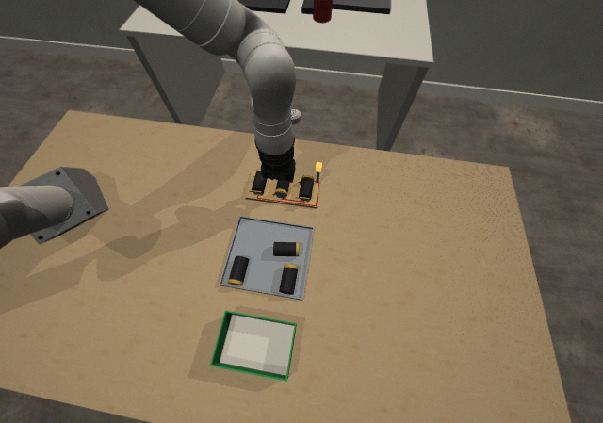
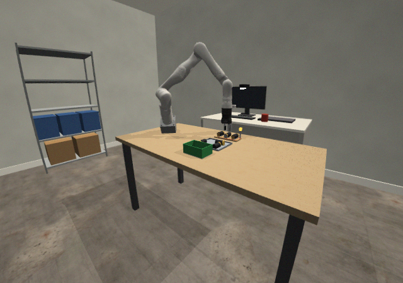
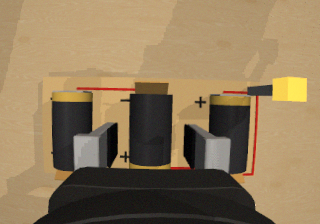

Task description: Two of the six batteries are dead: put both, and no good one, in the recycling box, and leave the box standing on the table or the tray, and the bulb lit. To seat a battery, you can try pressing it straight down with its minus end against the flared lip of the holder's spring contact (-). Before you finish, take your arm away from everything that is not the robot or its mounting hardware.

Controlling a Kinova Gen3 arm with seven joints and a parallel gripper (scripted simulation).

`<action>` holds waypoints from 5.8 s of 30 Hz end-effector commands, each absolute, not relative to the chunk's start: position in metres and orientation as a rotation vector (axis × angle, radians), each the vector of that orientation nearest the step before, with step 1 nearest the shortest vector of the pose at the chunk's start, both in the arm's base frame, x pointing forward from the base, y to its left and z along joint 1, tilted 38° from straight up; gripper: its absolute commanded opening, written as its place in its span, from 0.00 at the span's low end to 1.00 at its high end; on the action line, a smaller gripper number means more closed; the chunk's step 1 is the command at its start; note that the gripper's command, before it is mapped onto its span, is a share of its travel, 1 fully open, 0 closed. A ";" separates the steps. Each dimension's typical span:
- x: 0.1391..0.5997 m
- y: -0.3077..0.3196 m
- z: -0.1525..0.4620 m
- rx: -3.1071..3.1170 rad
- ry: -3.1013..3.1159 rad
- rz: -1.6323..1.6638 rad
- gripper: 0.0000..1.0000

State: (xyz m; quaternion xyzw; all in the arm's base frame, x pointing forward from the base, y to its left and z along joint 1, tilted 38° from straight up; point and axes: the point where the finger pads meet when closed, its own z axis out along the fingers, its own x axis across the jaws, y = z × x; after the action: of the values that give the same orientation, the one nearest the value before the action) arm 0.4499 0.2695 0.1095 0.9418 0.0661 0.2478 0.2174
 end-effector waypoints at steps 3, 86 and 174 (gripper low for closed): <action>0.450 0.270 0.110 2.609 0.184 0.688 0.90; 0.469 0.256 0.080 2.609 0.184 0.688 0.57; 0.378 0.206 0.195 2.613 0.167 0.692 0.57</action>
State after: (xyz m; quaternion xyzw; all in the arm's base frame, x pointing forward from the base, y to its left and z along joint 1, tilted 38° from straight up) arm 0.3906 0.2132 0.1902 0.9391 0.0586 0.2523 0.2257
